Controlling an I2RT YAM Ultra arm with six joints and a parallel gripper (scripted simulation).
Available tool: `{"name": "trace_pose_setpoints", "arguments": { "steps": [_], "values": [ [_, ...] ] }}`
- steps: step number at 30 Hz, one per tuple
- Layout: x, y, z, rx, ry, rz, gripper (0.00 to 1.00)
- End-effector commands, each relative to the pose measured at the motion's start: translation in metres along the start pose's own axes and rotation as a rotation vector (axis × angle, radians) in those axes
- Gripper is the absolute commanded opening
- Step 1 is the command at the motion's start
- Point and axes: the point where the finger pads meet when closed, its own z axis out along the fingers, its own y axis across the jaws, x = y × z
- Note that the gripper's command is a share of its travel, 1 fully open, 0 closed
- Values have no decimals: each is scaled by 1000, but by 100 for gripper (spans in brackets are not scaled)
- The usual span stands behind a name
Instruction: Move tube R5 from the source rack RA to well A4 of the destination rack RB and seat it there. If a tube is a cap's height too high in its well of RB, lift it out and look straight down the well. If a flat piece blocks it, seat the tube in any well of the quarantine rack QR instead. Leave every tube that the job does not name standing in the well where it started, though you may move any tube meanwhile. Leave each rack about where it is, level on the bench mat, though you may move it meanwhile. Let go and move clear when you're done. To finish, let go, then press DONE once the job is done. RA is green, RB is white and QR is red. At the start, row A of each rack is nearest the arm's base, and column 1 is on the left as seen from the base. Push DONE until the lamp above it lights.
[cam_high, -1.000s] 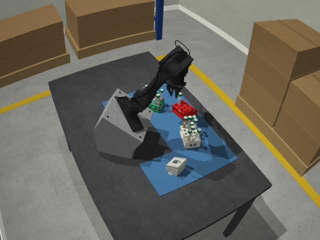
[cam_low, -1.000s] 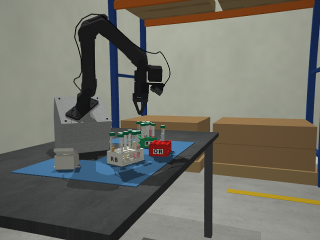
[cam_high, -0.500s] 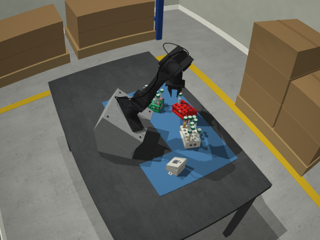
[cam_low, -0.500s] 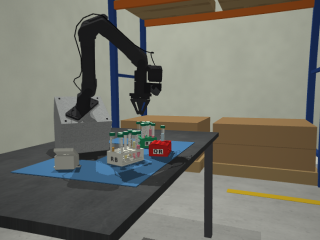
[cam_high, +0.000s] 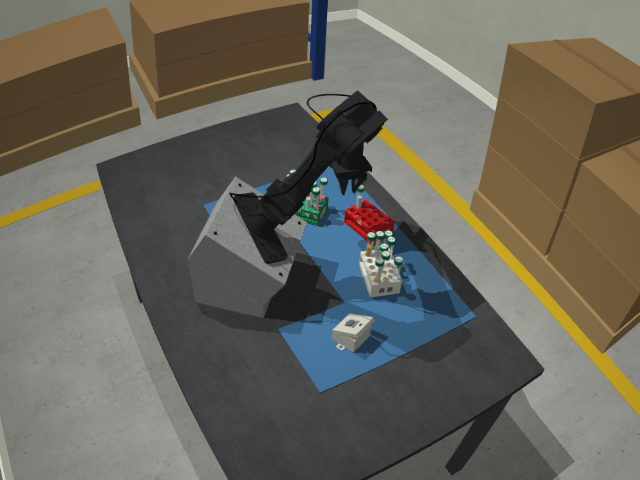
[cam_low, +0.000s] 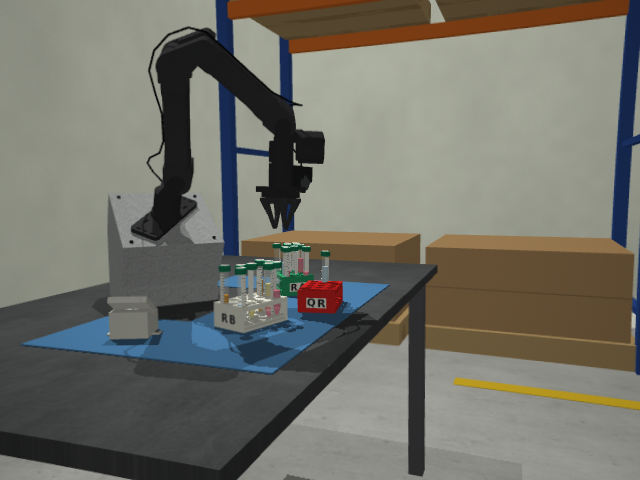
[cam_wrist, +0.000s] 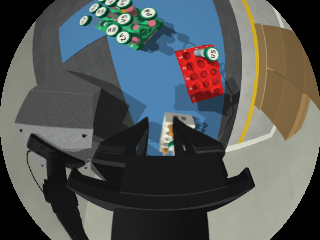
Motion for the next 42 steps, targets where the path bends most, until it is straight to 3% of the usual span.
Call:
{"name": "trace_pose_setpoints", "arguments": {
  "steps": [1,11,14,28,30,42],
  "values": [
    [-19,-4,-8,38,-38,-85,30],
    [-72,24,-10,41,-37,-70,30],
    [-73,29,-10,31,-25,-80,30],
    [-135,73,-12,14,-31,-83,30],
    [-135,73,-12,14,-31,-83,30],
    [-180,103,-13,14,-30,-83,30]
  ]
}}
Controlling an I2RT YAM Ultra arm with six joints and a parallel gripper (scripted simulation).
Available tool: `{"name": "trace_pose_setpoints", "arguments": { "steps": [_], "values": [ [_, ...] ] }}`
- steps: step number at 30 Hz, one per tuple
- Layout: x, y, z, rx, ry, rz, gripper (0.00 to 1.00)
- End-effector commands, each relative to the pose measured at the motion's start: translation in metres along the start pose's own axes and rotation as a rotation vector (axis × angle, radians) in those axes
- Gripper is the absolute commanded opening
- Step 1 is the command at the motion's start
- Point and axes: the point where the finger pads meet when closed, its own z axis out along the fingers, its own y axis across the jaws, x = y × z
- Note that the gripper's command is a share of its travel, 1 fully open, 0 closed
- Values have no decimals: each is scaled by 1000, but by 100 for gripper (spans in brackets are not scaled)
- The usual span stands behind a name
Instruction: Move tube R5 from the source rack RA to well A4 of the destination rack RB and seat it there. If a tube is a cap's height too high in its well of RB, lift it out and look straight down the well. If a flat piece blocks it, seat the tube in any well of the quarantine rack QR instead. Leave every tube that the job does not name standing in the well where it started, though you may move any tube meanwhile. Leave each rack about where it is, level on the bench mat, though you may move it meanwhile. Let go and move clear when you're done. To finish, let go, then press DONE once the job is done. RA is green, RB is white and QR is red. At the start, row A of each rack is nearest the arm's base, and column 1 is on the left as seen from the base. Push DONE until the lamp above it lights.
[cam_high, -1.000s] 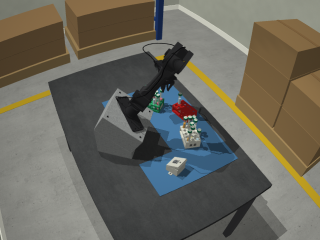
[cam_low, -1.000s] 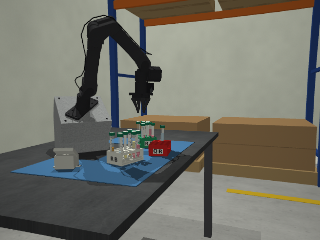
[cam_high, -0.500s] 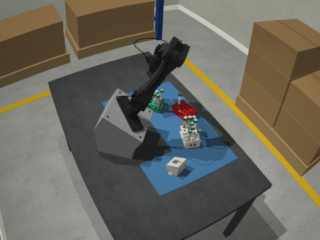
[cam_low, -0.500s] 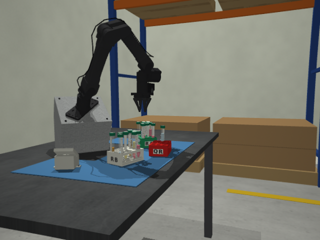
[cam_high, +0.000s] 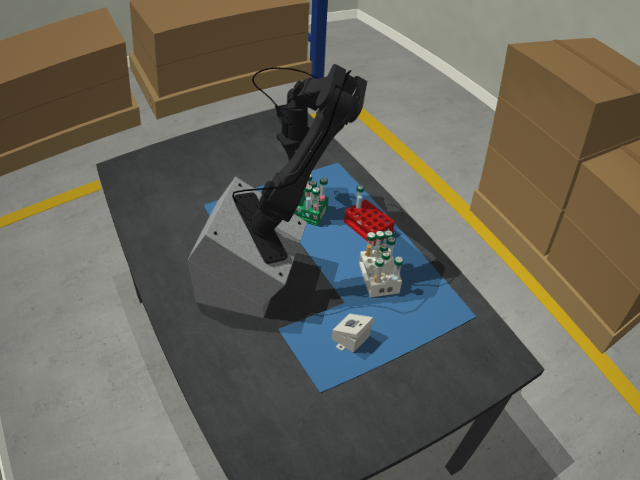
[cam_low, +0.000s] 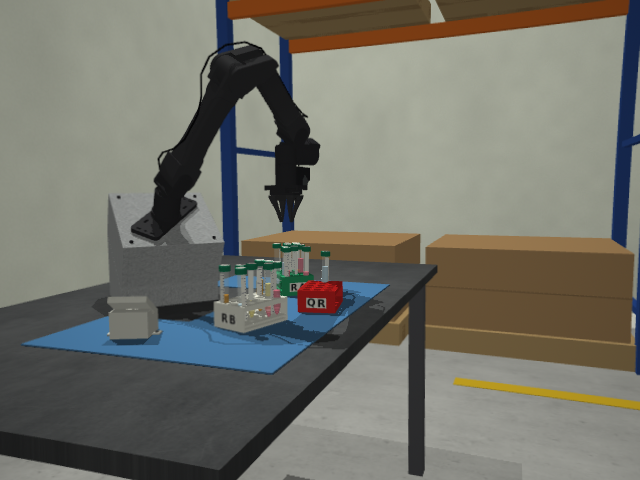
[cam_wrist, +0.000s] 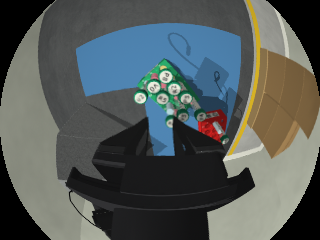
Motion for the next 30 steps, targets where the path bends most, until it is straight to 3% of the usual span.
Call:
{"name": "trace_pose_setpoints", "arguments": {
  "steps": [1,2,8,16,22,23,26,30],
  "values": [
    [-12,4,-8,-5,-14,25,30],
    [-12,-3,-18,7,-43,43,30],
    [-5,-10,-14,11,-31,60,30],
    [8,-3,-7,0,-3,24,30],
    [6,-7,1,7,-16,37,30],
    [-10,-12,-9,24,-60,42,30],
    [5,1,18,-8,10,17,30],
    [5,0,27,-6,12,19,30]
  ]
}}
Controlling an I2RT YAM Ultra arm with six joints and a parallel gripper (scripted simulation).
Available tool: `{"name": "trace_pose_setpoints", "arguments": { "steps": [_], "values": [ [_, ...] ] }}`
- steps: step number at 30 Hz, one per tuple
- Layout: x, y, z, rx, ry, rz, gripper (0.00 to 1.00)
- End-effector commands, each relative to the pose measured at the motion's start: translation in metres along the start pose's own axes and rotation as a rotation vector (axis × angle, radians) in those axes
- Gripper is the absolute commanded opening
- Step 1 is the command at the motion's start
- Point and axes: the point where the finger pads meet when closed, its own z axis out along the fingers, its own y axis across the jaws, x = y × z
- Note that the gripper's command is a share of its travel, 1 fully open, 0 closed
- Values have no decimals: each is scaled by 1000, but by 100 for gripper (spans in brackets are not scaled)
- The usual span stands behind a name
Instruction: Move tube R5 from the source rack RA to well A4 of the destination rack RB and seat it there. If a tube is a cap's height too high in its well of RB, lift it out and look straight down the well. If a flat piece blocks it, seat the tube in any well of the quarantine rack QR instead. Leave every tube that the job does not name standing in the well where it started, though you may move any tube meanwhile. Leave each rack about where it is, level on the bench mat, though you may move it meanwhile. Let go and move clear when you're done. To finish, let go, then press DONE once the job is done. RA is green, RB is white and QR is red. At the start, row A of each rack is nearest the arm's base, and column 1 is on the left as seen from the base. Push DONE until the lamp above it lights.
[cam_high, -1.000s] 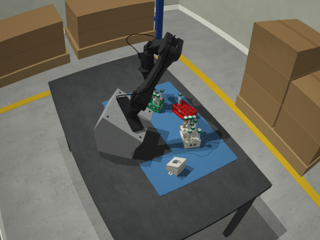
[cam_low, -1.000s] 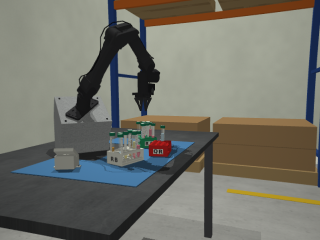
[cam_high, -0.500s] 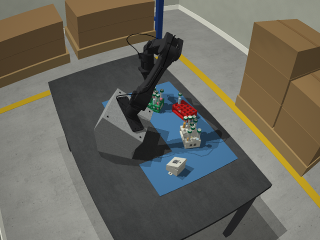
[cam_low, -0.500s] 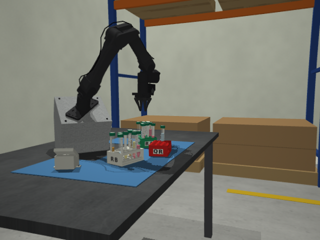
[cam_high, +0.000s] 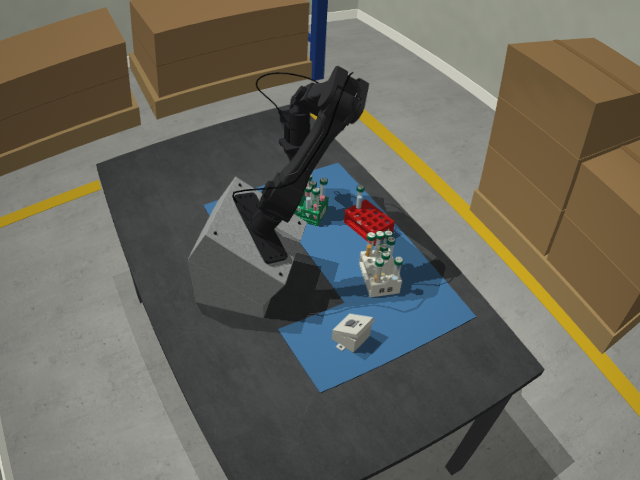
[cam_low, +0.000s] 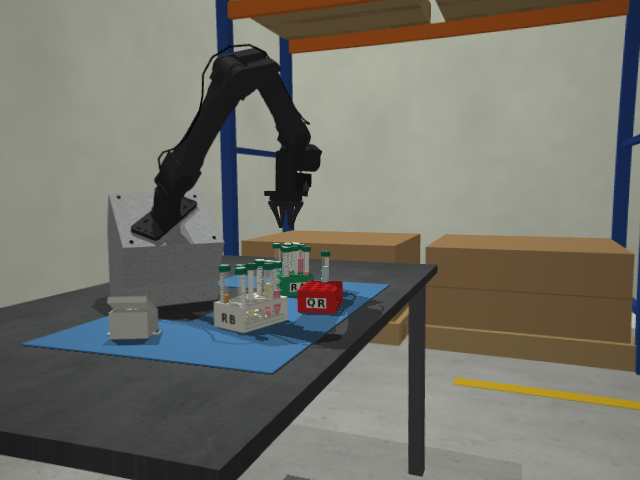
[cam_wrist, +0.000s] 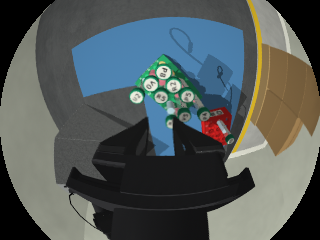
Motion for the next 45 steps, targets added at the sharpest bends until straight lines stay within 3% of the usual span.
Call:
{"name": "trace_pose_setpoints", "arguments": {
  "steps": [1,9,10,13,18,22,45],
  "values": [
    [-5,3,12,6,-7,-20,30],
    [-7,1,23,8,-7,-15,30],
    [-22,-9,6,34,-68,1,30],
    [-6,2,30,3,-7,-18,30],
    [-7,3,38,6,-8,-22,30],
    [-14,-6,32,23,-43,-3,30],
    [-7,-3,38,20,-39,-8,30]
  ]
}}
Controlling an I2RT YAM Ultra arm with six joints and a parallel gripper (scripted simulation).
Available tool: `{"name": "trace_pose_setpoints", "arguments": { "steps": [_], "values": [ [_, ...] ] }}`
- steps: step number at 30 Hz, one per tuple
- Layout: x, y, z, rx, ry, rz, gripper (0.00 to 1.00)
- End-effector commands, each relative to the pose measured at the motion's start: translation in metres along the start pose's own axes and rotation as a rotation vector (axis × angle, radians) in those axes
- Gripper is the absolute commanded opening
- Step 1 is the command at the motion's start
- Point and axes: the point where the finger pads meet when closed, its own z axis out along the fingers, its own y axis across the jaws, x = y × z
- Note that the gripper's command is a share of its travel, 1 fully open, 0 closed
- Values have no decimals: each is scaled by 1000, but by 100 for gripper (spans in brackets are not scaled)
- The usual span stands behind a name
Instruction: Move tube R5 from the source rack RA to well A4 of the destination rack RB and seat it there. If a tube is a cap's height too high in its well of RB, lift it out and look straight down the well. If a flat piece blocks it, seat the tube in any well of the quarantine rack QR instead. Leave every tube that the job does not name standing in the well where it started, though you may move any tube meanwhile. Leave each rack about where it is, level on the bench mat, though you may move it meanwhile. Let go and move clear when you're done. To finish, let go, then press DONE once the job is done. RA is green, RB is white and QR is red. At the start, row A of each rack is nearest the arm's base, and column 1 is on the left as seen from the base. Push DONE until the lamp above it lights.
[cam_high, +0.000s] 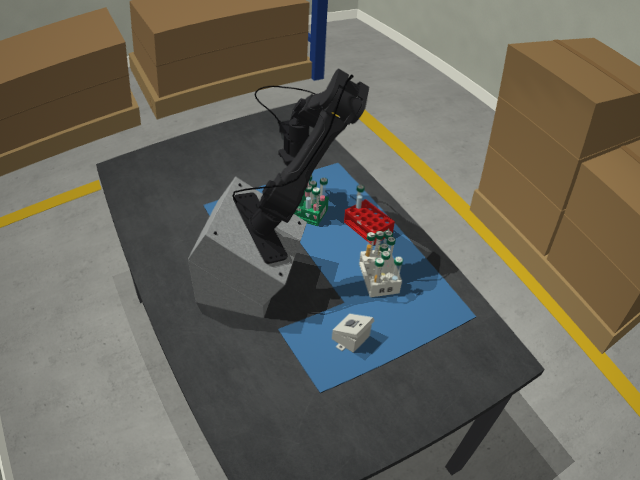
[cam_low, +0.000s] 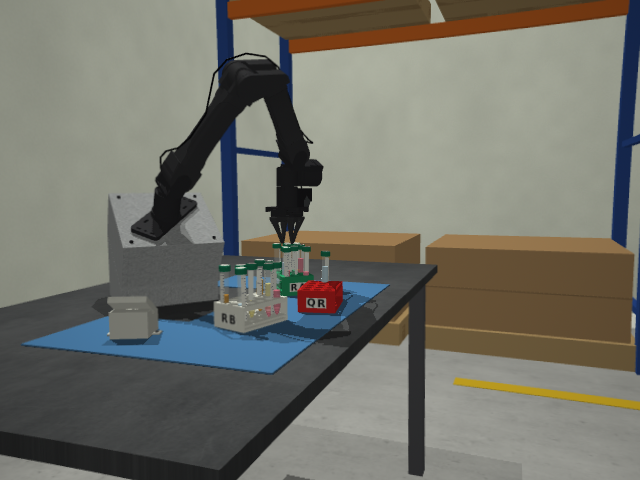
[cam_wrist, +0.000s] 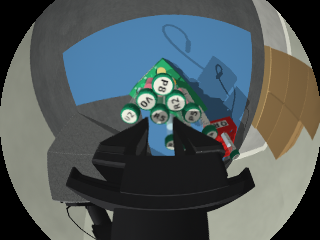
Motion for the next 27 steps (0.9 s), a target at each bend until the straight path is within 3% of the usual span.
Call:
{"name": "trace_pose_setpoints", "arguments": {
  "steps": [1,15,16,17,27],
  "values": [
    [-1,-1,-4,14,-24,-2,30],
    [3,6,11,-3,5,-17,30],
    [-11,-3,3,17,-30,-7,30],
    [-11,-3,4,17,-30,-6,30],
    [2,7,15,-1,2,-20,30]
  ]
}}
